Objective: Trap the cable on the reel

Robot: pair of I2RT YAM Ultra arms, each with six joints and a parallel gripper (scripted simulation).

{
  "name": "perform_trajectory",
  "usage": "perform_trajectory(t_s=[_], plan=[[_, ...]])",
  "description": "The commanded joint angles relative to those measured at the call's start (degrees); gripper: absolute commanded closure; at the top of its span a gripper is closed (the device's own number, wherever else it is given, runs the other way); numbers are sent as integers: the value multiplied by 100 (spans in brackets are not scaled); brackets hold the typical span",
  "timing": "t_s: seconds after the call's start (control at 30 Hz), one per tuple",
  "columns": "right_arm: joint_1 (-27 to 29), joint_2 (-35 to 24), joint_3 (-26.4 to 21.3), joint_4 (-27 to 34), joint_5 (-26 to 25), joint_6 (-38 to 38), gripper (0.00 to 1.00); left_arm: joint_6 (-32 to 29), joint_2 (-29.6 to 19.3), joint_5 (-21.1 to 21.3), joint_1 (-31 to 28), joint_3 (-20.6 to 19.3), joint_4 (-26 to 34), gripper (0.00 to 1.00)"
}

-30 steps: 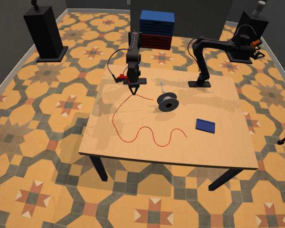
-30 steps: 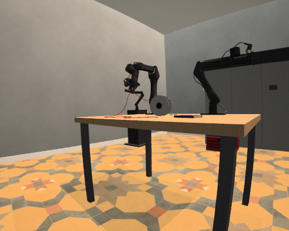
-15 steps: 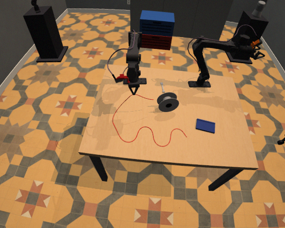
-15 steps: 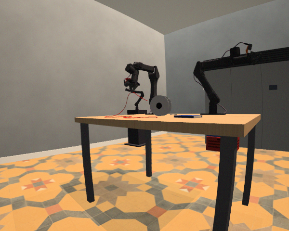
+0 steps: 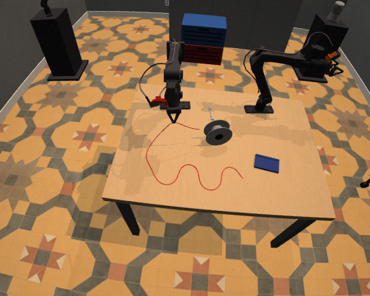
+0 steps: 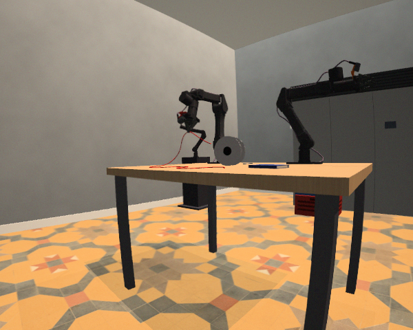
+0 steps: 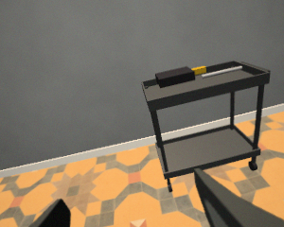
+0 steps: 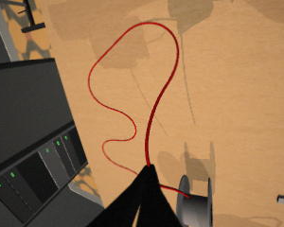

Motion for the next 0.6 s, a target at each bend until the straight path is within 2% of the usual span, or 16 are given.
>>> perform_trajectory(t_s=[0.0, 0.07, 0.57], plan=[[103, -2, 239, -78, 61, -44, 100, -58, 23, 35, 63, -88, -71, 22], [103, -2, 239, -78, 61, -44, 100, -58, 23, 35, 63, -88, -71, 25], [103, -2, 239, -78, 61, -44, 100, 91, 104, 139, -209, -16, -112, 25]])
